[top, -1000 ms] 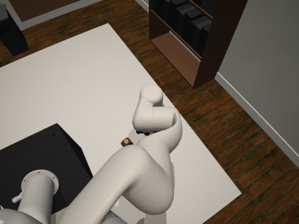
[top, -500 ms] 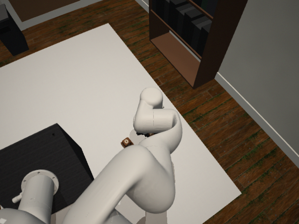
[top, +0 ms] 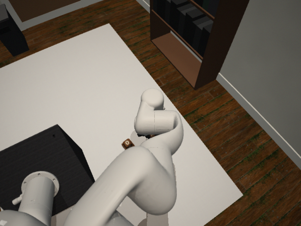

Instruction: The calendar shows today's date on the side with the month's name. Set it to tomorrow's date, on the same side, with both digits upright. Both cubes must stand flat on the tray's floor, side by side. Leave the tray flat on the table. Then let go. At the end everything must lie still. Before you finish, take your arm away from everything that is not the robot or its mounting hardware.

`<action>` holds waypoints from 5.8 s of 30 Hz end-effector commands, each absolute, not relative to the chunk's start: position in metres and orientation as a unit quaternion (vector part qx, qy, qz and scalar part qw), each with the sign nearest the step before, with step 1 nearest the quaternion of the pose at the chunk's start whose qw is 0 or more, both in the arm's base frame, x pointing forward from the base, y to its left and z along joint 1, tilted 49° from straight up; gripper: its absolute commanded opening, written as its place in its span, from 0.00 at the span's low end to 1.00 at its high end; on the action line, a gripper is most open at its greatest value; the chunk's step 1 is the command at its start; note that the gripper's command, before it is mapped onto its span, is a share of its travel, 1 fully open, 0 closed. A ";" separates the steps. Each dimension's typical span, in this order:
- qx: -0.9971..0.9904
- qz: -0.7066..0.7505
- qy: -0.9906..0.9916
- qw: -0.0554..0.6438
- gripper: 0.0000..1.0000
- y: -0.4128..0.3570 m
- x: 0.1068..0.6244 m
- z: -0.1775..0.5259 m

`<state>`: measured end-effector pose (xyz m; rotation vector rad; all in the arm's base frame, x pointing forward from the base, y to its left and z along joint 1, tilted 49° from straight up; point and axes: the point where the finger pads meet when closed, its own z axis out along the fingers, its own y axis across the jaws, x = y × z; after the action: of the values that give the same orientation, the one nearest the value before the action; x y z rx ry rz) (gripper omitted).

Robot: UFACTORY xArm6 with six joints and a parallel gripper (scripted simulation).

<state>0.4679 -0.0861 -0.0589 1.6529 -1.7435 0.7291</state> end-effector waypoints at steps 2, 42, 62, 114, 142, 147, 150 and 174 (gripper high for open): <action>0.626 0.277 -0.660 0.309 0.47 -0.085 0.469 -0.058; 0.626 0.277 -0.660 0.309 0.47 -0.085 0.471 -0.058; 0.626 0.277 -0.660 0.309 0.47 -0.085 0.471 -0.058; 0.611 0.308 -0.642 0.346 0.47 -0.048 0.473 -0.028; 0.540 0.422 -0.564 0.461 0.47 -0.043 0.474 -0.035; 0.526 0.438 -0.549 0.480 0.47 -0.044 0.475 -0.036; 0.506 0.462 -0.527 0.504 0.47 -0.044 0.475 -0.037; 0.428 0.535 -0.443 0.579 0.47 -0.043 0.474 -0.045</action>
<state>0.4714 -0.0438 -0.0444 1.0384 -1.0604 1.2370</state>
